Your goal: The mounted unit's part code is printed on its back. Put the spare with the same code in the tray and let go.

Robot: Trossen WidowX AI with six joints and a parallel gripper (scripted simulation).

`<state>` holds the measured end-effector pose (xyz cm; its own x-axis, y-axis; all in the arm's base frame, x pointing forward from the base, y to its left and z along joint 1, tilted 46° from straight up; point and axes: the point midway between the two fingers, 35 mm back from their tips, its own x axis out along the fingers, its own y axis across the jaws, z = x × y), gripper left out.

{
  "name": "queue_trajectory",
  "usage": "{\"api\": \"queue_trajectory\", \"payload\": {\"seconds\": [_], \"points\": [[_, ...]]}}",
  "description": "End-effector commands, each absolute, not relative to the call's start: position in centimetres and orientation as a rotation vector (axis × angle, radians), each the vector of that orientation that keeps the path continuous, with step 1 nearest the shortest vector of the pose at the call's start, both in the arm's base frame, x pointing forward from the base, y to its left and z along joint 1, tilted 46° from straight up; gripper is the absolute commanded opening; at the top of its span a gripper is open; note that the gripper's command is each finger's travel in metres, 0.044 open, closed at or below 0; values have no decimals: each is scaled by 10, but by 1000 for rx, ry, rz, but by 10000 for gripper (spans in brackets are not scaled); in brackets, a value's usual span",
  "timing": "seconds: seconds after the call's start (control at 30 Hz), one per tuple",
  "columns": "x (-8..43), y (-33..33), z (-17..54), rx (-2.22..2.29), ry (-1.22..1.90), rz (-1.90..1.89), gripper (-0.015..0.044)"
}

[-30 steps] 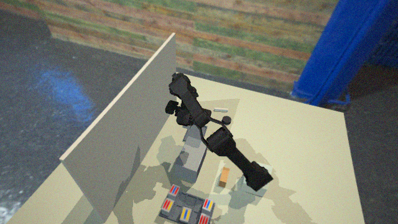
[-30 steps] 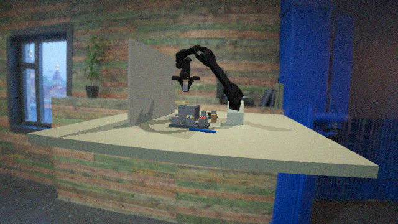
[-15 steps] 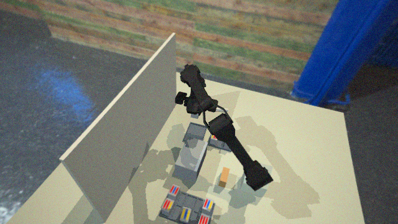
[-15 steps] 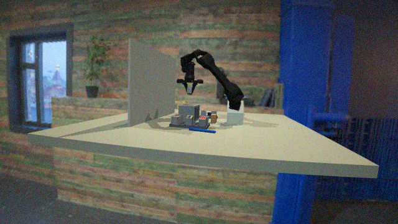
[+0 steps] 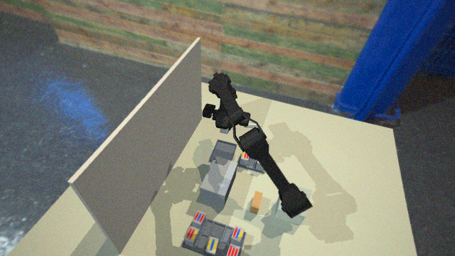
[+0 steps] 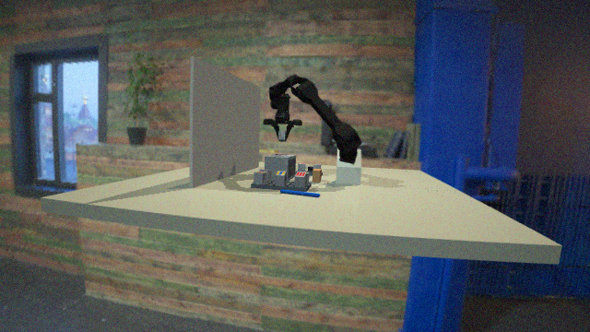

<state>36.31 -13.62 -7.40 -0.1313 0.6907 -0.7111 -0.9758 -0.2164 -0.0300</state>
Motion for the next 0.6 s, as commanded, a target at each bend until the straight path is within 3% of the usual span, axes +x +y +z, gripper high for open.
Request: {"api": "queue_trajectory", "payload": {"seconds": [0.0, 0.57], "points": [[363, -134, -77, -721, 538, 1672, 0], [364, -124, -89, -722, 538, 1671, 0]]}}
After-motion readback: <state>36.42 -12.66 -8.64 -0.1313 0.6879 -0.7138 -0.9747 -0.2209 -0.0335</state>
